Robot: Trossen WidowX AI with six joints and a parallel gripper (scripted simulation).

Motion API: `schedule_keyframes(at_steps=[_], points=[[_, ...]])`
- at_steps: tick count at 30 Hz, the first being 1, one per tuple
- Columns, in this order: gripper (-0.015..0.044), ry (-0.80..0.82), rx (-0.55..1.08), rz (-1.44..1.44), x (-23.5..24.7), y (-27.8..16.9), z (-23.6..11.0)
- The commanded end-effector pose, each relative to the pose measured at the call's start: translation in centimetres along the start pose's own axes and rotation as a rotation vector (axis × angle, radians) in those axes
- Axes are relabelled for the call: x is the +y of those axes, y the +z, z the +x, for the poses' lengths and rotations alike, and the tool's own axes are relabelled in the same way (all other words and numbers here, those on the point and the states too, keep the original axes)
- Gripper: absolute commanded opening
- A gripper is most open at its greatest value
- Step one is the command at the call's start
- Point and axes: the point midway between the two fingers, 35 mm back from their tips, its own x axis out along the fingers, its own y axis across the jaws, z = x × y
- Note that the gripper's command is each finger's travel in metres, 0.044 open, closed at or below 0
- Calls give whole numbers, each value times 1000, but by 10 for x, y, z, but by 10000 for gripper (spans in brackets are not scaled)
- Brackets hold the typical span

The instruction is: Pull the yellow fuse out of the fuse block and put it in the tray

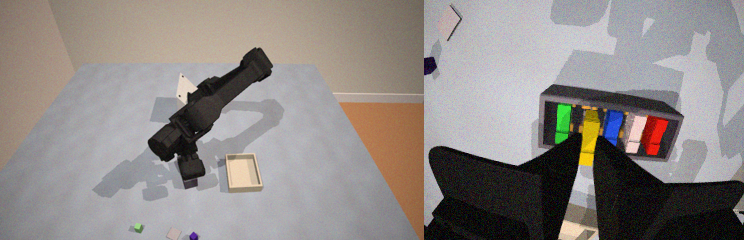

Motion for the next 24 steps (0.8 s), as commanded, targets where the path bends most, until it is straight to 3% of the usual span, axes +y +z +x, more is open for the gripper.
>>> schedule_keyframes(at_steps=[1, 24], points=[[0, 2, -6, -7, 1, 1, -4], [0, 3, -5, -5, 0, 1, -16]])
